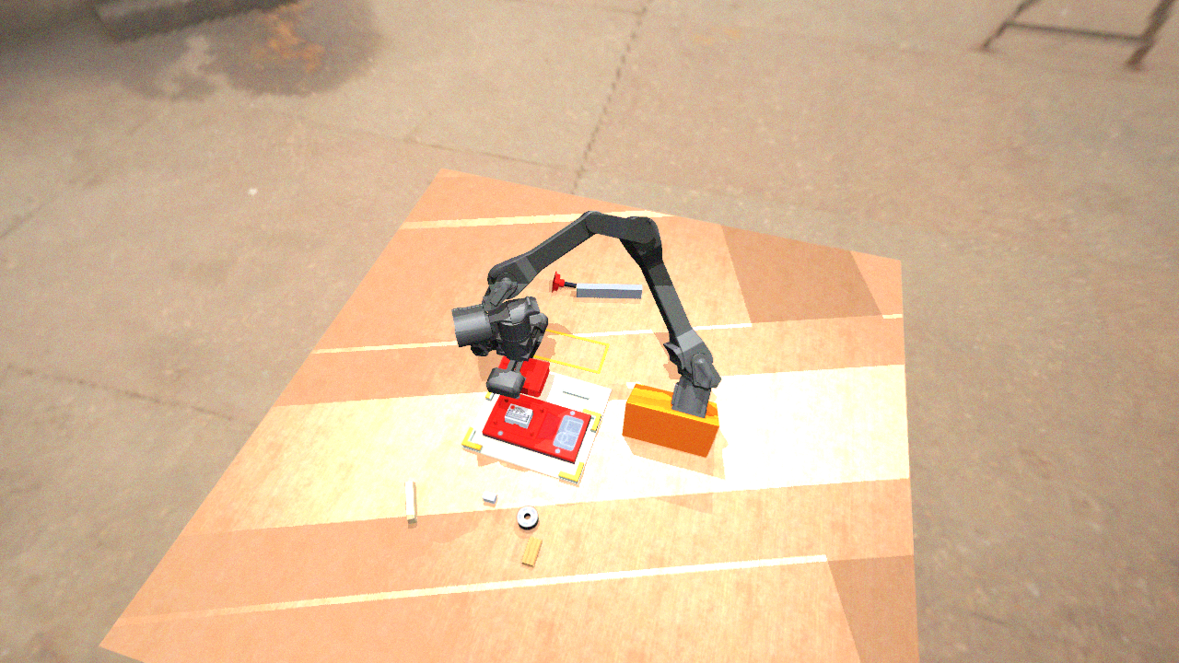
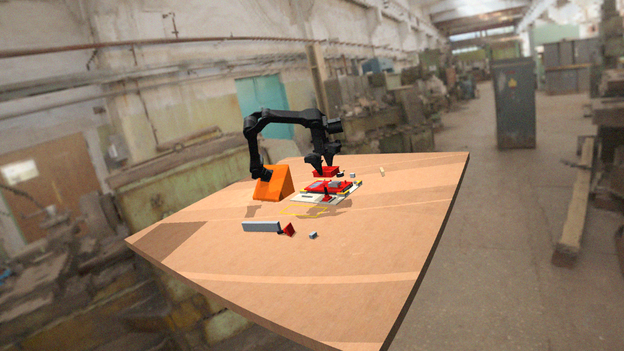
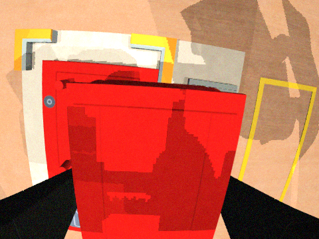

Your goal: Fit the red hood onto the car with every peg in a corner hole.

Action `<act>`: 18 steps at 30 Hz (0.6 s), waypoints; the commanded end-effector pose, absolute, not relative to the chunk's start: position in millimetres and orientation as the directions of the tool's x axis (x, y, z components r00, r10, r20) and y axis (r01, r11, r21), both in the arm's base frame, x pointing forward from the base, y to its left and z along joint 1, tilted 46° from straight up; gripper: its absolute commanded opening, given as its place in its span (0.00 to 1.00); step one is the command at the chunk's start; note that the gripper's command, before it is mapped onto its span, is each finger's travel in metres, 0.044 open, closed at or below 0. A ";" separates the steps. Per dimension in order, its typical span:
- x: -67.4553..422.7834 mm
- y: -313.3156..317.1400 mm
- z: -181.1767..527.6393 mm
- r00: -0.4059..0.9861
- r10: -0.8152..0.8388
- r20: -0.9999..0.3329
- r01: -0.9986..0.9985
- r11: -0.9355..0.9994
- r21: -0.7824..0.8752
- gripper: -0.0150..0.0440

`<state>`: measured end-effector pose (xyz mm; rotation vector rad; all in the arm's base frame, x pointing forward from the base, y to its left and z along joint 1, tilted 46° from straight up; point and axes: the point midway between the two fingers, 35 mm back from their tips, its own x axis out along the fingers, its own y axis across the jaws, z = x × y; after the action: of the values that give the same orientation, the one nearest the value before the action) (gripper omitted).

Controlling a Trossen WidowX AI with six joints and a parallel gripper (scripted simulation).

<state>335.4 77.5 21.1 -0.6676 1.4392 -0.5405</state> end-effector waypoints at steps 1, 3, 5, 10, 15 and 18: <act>334.6 96.2 6.2 0.078 -0.694 -0.716 -0.031 0.716 -0.698 0.25; 332.7 104.6 -2.9 0.078 -0.696 -0.714 -0.021 0.715 -0.699 0.25; 330.6 112.0 -11.3 0.078 -0.698 -0.712 -0.011 0.714 -0.700 0.25; 329.6 113.4 -14.3 0.078 -0.698 -0.712 -0.007 0.713 -0.701 0.25; 330.6 104.1 -22.1 0.079 -0.698 -0.711 -0.007 0.713 -0.701 0.25; 332.4 94.4 -33.8 0.079 -0.699 -0.711 -0.007 0.713 -0.701 0.25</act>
<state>333.0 102.5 -24.5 -0.6158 1.4088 -0.5731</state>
